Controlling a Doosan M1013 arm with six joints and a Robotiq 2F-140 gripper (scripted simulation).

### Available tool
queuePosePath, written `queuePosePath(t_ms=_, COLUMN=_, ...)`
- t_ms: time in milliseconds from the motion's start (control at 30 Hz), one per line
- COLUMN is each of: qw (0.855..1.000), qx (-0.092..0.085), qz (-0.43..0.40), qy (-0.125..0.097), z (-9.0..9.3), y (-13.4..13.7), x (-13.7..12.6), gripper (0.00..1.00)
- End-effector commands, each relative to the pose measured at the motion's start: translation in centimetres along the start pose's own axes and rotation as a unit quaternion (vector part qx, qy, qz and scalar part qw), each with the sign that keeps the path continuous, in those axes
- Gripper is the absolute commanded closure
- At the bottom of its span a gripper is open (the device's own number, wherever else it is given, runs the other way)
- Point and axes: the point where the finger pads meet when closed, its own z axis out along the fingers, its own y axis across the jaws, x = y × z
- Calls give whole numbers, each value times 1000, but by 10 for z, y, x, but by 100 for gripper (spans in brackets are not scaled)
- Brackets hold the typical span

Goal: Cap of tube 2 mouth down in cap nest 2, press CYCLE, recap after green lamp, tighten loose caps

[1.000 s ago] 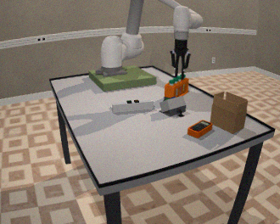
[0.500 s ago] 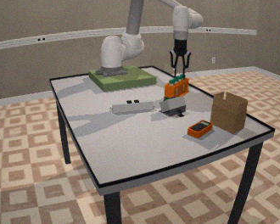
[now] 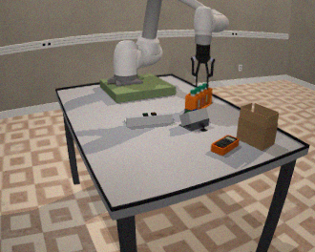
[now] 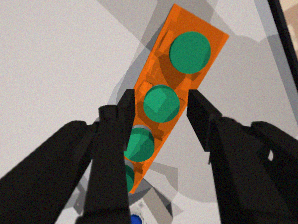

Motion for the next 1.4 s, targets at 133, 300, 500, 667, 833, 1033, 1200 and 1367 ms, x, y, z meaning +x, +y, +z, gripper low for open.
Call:
queuePosePath(t_ms=133, qw=977, qx=0, qz=215, qy=-1, z=-1, y=0, x=0, gripper=59)
queuePosePath(t_ms=300, qw=938, qx=-1, qz=347, qy=-1, z=-1, y=0, x=0, gripper=59)
queuePosePath(t_ms=500, qw=881, qx=0, qz=473, qy=-1, z=-1, y=0, x=0, gripper=59)
queuePosePath(t_ms=667, qw=881, qx=0, qz=473, qy=-1, z=-1, y=0, x=0, gripper=59)
queuePosePath(t_ms=833, qw=881, qx=0, qz=473, qy=-1, z=-1, y=0, x=0, gripper=70)
queuePosePath(t_ms=1033, qw=881, qx=-1, qz=473, qy=-1, z=-1, y=0, x=0, gripper=70)
queuePosePath(t_ms=1200, qw=881, qx=-1, qz=473, qy=-1, z=-1, y=0, x=0, gripper=70)
queuePosePath(t_ms=1367, qw=914, qx=0, qz=406, qy=-1, z=-1, y=0, x=0, gripper=70)
